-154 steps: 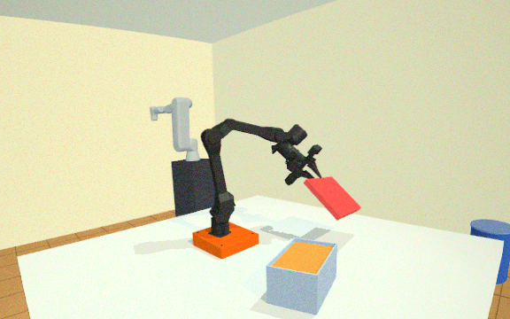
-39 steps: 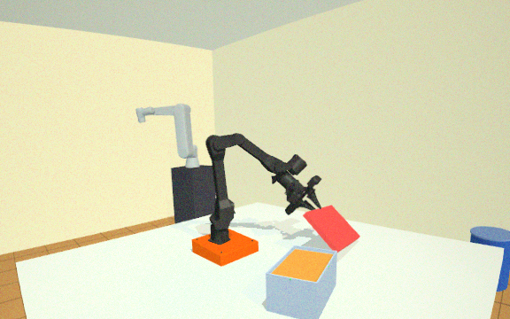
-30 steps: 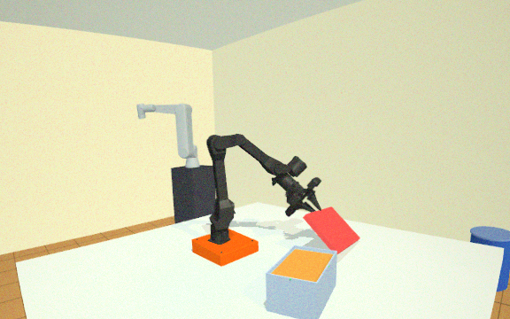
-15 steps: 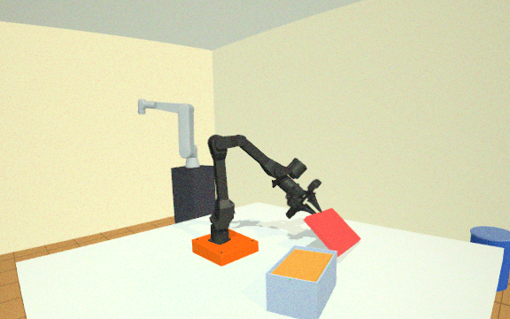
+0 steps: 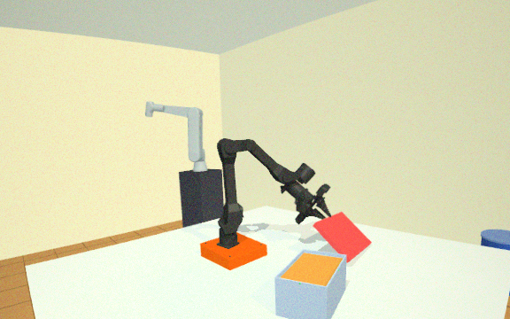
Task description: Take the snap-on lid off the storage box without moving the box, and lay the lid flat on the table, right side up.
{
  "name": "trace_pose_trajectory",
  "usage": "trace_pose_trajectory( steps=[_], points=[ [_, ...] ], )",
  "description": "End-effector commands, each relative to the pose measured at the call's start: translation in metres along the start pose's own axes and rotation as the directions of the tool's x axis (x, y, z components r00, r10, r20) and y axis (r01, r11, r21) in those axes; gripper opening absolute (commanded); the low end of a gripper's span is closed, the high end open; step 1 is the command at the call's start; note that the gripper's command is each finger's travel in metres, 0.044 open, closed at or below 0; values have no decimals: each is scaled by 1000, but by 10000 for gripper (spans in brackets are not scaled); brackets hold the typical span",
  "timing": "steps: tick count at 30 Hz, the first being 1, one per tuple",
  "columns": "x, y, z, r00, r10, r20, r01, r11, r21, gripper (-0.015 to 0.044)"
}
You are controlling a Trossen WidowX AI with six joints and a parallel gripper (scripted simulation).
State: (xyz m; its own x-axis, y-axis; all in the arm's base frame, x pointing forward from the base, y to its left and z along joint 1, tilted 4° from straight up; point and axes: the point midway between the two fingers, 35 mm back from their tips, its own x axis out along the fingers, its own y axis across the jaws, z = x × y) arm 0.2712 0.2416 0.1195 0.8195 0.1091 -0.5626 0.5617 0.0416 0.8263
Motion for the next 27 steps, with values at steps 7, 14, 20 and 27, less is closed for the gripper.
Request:
trace_pose_trajectory(
  steps=[7,14,20,27],
  points=[
    [8,-14,2,1000,-19,11,19,1000,-25,0],
    [12,-19,3,1000,-19,11,19,1000,-25,0],
    [15,-22,3,1000,-19,11,19,1000,-25,0],
    [18,-27,3,1000,-19,11,19,1000,-25,0]
  ],
)
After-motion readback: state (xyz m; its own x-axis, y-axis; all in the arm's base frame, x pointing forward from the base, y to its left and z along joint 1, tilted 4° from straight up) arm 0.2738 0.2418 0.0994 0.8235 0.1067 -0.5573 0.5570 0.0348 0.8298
